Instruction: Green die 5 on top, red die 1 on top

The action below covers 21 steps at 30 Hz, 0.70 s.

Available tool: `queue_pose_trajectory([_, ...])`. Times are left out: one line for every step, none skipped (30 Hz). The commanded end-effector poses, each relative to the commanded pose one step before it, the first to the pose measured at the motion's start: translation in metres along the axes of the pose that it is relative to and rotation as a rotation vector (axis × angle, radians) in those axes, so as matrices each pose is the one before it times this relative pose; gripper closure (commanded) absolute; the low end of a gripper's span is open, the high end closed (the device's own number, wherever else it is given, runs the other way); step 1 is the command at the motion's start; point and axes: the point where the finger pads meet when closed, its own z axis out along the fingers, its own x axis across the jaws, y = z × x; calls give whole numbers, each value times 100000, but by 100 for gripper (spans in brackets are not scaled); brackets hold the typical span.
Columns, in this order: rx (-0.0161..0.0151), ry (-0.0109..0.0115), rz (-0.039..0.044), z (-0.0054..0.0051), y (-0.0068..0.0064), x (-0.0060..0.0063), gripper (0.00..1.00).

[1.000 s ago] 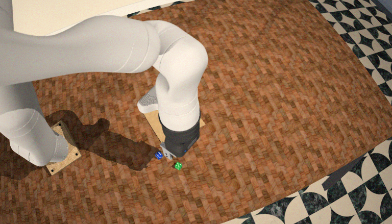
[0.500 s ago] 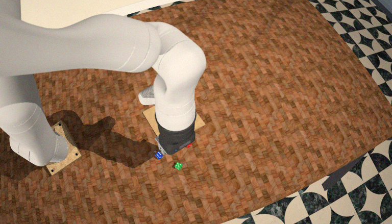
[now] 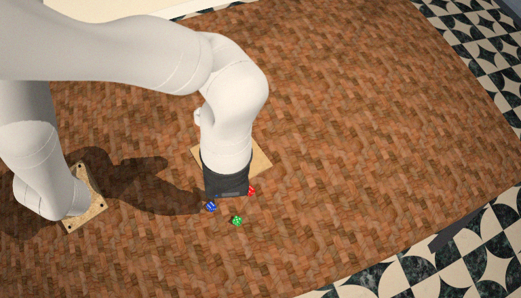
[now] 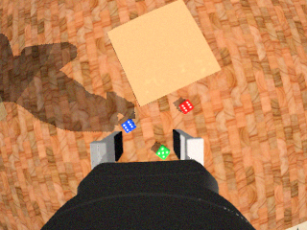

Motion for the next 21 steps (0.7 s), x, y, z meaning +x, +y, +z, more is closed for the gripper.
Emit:
queue_pose_trajectory([-1024, -568, 8260, 407, -292, -223, 0])
queue_pose_trajectory([83, -252, 4499, 112, -85, -18, 0])
queue_pose_trajectory([70, -237, 4568, 111, -78, -16, 0])
queue_pose_trajectory([57, -219, 4632, 110, -70, -13, 0])
queue_pose_trajectory([46, -201, 4691, 109, -62, -10, 0])
queue_pose_trajectory([0, 0, 0, 0, 0, 0, 0])
queue_pose_trajectory([0, 0, 0, 0, 0, 0, 0])
queue_pose_trajectory([37, -180, 4744, 108, -55, -6, 0])
queue_pose_trajectory([30, -159, 4792, 106, -48, -1, 0])
queue_pose_trajectory([24, -136, 4835, 104, -41, 4, 0])
queue_pose_trajectory([21, -113, 4872, 102, -34, 10, 0])
queue_pose_trajectory([19, -89, 4903, 99, -28, 16, 0])
queue_pose_trajectory([20, -65, 4929, 97, -23, 22, 0])
queue_pose_trajectory([23, -41, 4948, 94, -17, 29, 0])
queue_pose_trajectory([29, -17, 4962, 91, -13, 35, 0])
queue_pose_trajectory([36, 6, 4969, 87, -9, 42, 0])
queue_pose_trajectory([46, 29, 4971, 84, -6, 50, 0])
queue_pose_trajectory([57, 50, 4967, 80, -4, 57, 0])
queue_pose_trajectory([71, 70, 4956, 77, -2, 64, 0])
queue_pose_trajectory([86, 88, 4940, 73, -1, 70, 0])
queue_pose_trajectory([102, 105, 4917, 69, 0, 77, 0])
